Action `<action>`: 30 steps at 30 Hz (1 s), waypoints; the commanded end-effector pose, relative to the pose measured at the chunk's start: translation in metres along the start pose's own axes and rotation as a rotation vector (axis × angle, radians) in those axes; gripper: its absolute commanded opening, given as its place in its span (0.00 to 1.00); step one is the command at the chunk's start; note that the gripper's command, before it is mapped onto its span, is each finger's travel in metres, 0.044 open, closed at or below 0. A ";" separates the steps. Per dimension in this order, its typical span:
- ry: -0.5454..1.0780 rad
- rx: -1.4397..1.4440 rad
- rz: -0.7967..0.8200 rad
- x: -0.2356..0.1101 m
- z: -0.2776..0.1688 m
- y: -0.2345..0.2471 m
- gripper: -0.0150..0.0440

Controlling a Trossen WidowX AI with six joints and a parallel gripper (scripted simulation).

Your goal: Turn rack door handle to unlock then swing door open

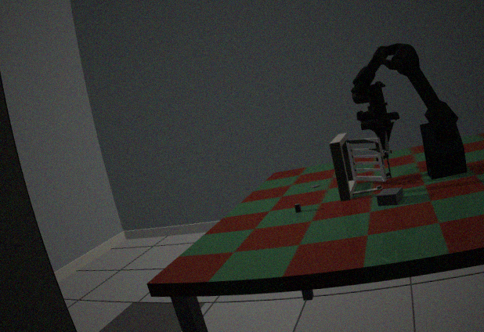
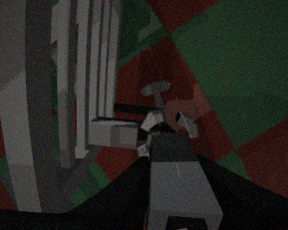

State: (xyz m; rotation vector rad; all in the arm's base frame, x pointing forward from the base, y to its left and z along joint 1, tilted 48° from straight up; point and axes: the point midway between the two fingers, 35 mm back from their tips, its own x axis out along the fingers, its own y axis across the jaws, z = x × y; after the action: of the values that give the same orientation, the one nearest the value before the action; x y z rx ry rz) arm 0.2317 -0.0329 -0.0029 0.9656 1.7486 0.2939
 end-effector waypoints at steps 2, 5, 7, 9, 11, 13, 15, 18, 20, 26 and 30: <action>-0.002 -0.093 0.000 0.000 0.003 -0.008 0.28; -0.003 -0.140 0.000 0.000 0.005 -0.015 0.28; -0.003 -0.172 -0.001 0.000 0.007 -0.019 0.28; -0.003 -0.204 -0.001 0.000 0.008 -0.024 0.28; -0.003 -0.236 -0.001 0.000 0.010 -0.028 0.28; -0.003 -0.267 -0.001 0.000 0.012 -0.032 0.28; -0.003 -0.298 -0.002 0.000 0.014 -0.036 0.28; -0.003 -0.345 -0.002 0.000 0.017 -0.042 0.28; -0.003 -0.380 -0.002 0.000 0.020 -0.046 0.28; -0.004 -0.484 -0.003 0.000 0.028 -0.058 0.28; -0.004 -0.552 -0.004 -0.001 0.035 -0.065 0.28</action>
State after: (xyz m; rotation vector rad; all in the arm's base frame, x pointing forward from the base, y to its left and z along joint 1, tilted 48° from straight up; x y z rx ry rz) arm 0.2297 -0.0794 -0.0516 0.6119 1.5680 0.6792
